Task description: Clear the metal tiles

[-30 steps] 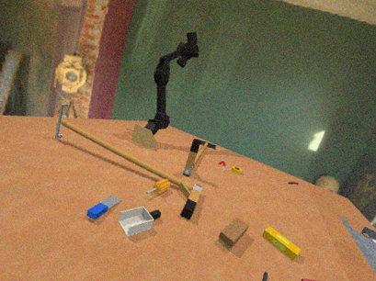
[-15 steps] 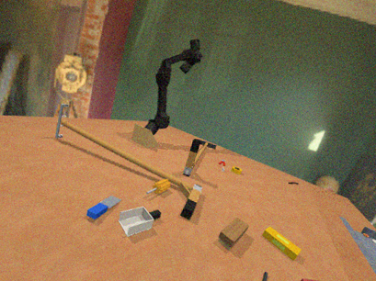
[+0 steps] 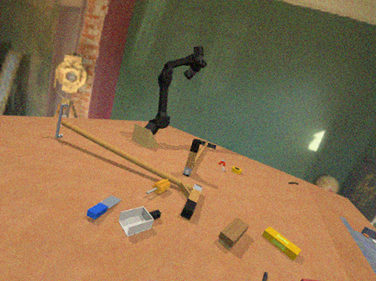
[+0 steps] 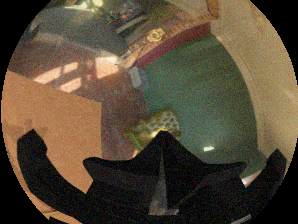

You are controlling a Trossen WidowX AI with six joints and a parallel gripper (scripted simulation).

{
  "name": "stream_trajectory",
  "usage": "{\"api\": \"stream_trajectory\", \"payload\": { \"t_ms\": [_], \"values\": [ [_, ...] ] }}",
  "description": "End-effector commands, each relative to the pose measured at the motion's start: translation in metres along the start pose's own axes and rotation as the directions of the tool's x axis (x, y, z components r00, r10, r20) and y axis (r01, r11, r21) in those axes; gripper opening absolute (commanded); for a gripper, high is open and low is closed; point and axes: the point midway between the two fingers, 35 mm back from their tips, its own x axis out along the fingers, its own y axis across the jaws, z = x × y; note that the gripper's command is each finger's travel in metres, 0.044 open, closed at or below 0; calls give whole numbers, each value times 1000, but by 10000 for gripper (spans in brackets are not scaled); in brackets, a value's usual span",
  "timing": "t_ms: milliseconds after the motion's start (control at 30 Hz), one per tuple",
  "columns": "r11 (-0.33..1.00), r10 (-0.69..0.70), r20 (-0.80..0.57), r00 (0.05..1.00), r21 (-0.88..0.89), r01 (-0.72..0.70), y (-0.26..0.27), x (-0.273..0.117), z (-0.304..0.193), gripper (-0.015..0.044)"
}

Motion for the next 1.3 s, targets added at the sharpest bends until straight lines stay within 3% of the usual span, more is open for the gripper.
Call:
{"api": "stream_trajectory", "payload": {
  "t_ms": [0, 1267],
  "values": [
    [999, 6, -42, 999, 48, -3, 0, 7, -22, 0],
    [946, 55, -378, 924, 315, 72, 10, 16, -180, 0]
  ]
}}
